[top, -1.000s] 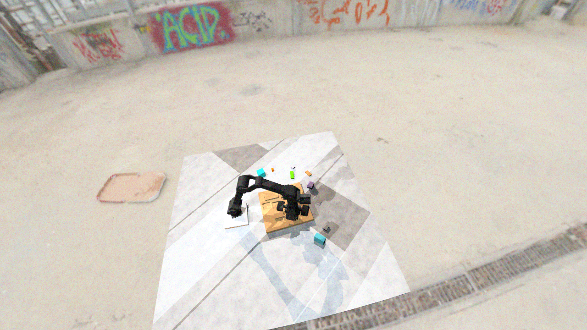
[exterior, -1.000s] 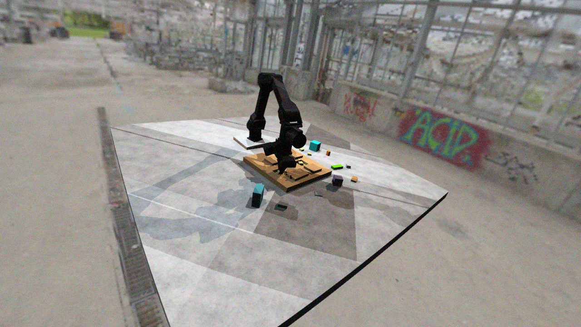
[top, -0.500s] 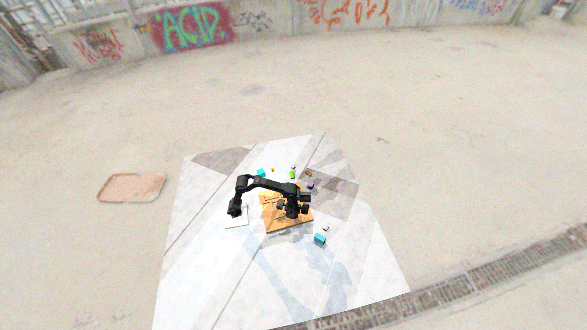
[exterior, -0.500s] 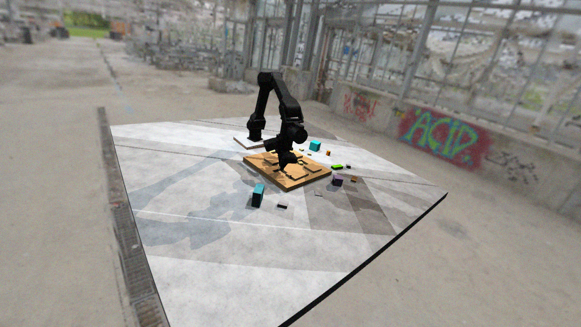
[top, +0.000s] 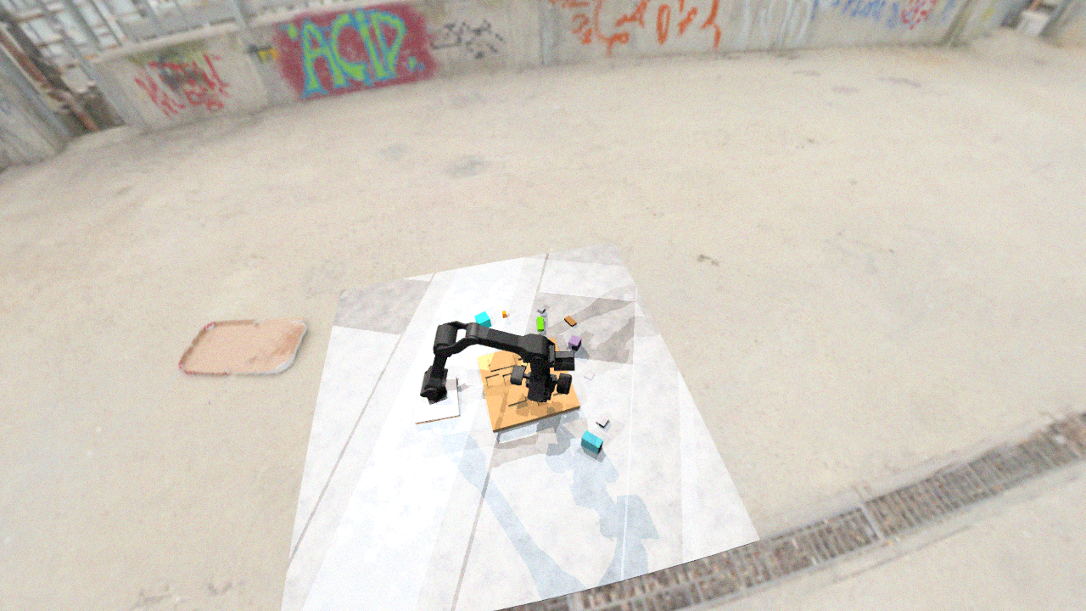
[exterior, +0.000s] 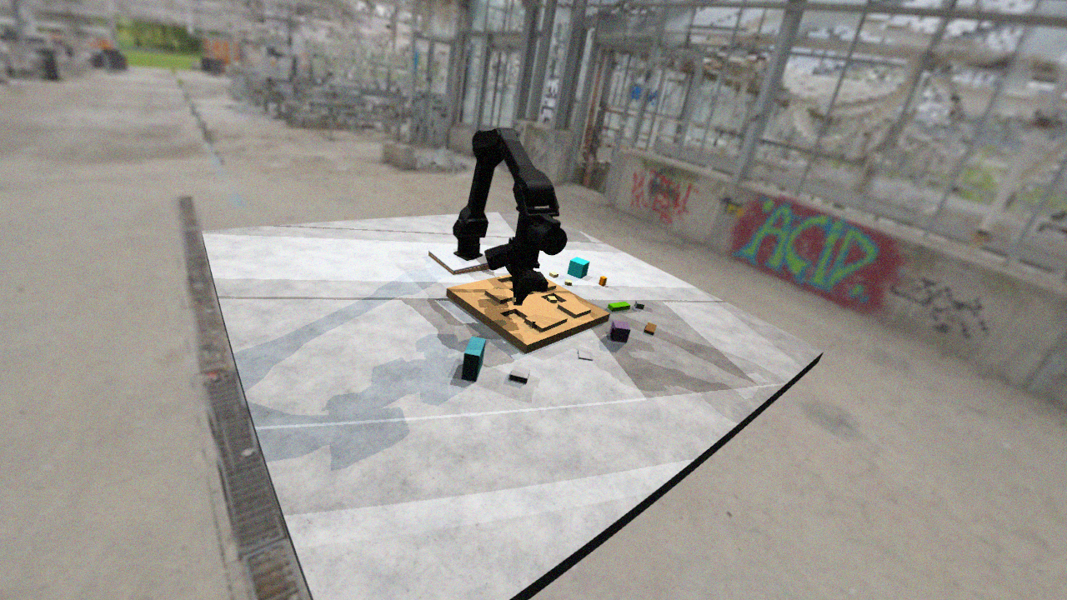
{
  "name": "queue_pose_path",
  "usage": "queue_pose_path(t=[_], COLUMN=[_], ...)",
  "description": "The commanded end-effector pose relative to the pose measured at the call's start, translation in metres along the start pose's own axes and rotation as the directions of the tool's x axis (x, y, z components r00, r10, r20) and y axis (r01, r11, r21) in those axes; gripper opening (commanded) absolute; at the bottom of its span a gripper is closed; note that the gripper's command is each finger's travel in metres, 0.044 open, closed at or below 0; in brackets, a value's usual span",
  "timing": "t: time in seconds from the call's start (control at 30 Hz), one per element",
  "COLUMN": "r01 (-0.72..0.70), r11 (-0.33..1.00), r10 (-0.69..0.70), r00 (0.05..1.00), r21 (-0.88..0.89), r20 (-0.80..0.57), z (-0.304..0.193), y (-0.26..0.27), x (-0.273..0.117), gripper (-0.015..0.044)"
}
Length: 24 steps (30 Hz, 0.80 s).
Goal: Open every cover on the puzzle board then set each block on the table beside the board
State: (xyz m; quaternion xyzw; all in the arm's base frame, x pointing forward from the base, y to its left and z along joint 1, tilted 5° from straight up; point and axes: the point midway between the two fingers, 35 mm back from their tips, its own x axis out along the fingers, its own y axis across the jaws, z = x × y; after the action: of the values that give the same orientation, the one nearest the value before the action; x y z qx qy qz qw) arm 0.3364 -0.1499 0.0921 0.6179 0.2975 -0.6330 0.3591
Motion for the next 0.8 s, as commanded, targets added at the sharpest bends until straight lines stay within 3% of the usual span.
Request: queue_pose_path(t=[0.0, 0.77], r01=[-0.011, -0.01], r11=[1.0, 1.0], r10=[0.011, 0.01], r00=[1.0, 1.0], r21=[0.005, 0.005], r20=[-0.002, -0.001], z=[0.0, 0.014], y=[0.002, 0.002], x=[-0.008, -0.052], gripper=[0.008, 0.008])
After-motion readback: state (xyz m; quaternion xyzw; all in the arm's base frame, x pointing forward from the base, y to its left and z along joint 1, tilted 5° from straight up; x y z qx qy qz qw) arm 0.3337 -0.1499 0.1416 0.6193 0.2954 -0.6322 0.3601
